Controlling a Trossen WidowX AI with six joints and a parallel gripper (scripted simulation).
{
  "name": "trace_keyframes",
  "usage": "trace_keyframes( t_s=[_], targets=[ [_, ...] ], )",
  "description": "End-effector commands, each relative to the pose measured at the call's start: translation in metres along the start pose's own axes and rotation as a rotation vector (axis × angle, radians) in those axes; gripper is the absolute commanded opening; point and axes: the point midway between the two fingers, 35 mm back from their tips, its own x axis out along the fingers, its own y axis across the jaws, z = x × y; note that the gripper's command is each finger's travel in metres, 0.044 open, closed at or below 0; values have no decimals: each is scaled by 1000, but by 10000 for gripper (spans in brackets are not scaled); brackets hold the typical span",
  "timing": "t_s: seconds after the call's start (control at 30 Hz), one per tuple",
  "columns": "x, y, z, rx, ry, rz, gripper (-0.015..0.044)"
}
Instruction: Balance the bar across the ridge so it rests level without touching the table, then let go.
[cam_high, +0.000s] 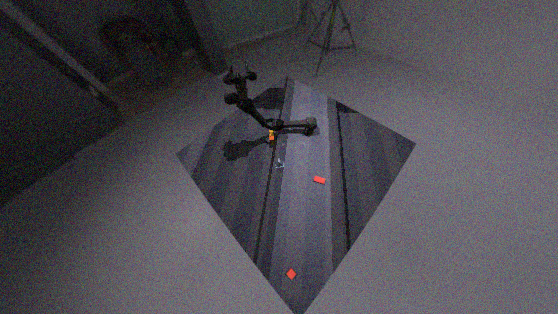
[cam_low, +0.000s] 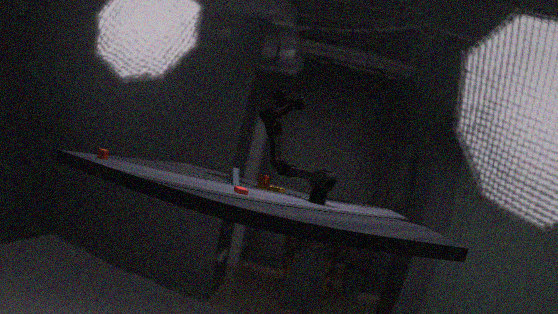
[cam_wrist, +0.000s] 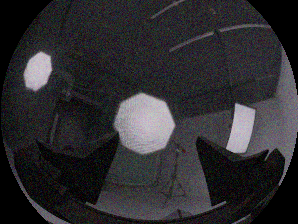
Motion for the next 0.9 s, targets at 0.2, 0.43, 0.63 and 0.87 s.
trace_keyframes(
  t_s=[0.2,0.43,0.63,0.87],
  targets=[
    [26,-28,-2,-7,-18,-84,315],
    [64,-80,-1,-10,-57,-231,315],
    [89,-129,4,-9,-99,-358,315],
    [109,-184,9,-19,-154,-505,315]
  ],
)
